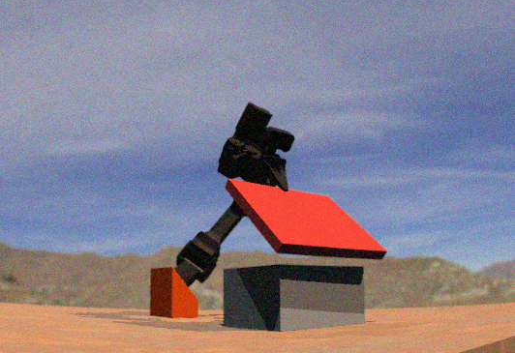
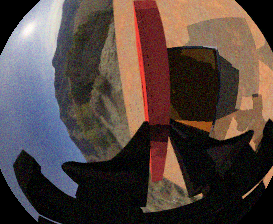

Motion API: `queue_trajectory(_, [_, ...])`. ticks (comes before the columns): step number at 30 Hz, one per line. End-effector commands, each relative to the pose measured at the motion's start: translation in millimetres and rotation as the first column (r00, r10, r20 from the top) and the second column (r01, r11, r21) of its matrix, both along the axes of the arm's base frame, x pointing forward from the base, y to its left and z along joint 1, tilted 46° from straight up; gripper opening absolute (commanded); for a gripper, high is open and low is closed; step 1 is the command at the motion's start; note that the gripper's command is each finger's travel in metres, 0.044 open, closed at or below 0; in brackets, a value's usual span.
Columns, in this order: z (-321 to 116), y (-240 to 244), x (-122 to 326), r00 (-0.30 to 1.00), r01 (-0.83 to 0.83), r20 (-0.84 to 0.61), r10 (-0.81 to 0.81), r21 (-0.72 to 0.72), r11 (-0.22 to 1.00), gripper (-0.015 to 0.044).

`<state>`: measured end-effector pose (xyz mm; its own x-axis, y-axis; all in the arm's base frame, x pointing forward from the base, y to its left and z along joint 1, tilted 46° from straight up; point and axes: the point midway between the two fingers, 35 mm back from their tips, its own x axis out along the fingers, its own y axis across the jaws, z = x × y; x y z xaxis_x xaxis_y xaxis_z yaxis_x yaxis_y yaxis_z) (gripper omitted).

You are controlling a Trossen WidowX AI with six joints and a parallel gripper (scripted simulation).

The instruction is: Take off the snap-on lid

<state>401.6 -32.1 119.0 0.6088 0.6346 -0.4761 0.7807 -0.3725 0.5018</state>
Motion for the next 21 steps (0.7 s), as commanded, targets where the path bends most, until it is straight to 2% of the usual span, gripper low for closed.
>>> queue_trajectory(1, [5.7,-7.6,2.7,1.0,0.006,0.014,-0.006,-0.005,1.0,0.0])
queue_trajectory(21, [26.3,20.3,-9.3,1.0,0.006,0.013,-0.006,-0.004,1.0,0.0])
